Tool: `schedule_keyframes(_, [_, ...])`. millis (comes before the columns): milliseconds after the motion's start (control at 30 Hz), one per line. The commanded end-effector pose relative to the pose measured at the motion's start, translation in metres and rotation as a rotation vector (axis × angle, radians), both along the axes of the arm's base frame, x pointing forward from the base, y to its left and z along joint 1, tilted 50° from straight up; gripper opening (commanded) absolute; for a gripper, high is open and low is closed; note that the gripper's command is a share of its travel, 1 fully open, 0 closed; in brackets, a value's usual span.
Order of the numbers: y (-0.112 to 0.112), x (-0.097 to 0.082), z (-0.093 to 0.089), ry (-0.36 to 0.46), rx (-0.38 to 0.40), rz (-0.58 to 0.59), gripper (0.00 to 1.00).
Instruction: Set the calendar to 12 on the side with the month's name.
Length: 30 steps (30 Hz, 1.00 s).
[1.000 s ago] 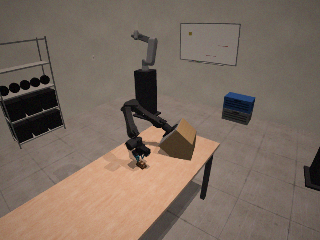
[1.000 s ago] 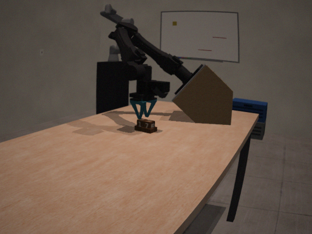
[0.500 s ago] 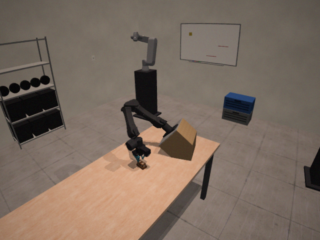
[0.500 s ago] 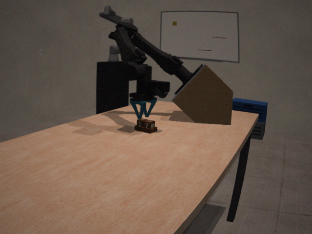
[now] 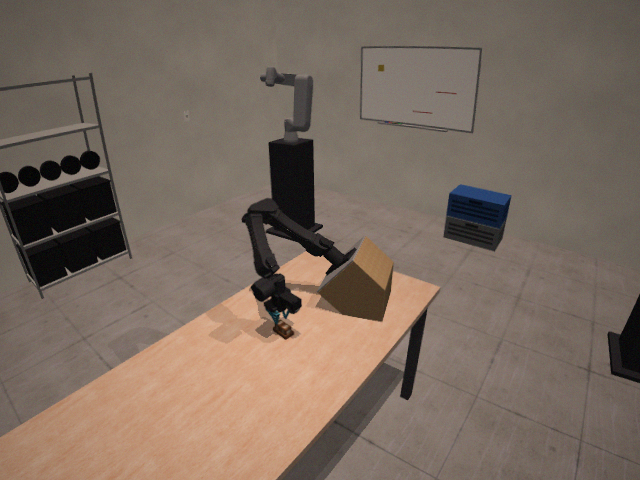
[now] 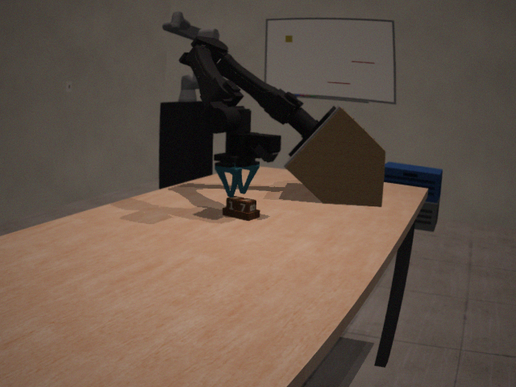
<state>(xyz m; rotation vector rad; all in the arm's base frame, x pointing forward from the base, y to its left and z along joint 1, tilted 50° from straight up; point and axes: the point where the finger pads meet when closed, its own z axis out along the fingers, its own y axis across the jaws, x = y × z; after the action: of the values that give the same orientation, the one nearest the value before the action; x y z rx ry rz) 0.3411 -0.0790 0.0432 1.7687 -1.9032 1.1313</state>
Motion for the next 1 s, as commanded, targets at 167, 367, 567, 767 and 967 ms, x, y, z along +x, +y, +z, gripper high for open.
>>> schedule_keyframes(167, [0.011, 0.004, -0.001, -0.005, 0.012, 0.027, 0.47])
schedule_keyframes(367, [0.011, 0.004, -0.001, -0.005, 0.012, 0.027, 0.47])
schedule_keyframes(567, [0.011, 0.004, -0.001, -0.005, 0.012, 0.027, 0.47])
schedule_keyframes(767, [0.009, 0.001, -0.009, 0.015, 0.007, 0.033, 0.47])
schedule_keyframes(967, [-0.002, -0.002, -0.015, 0.025, 0.006, 0.013, 0.47])
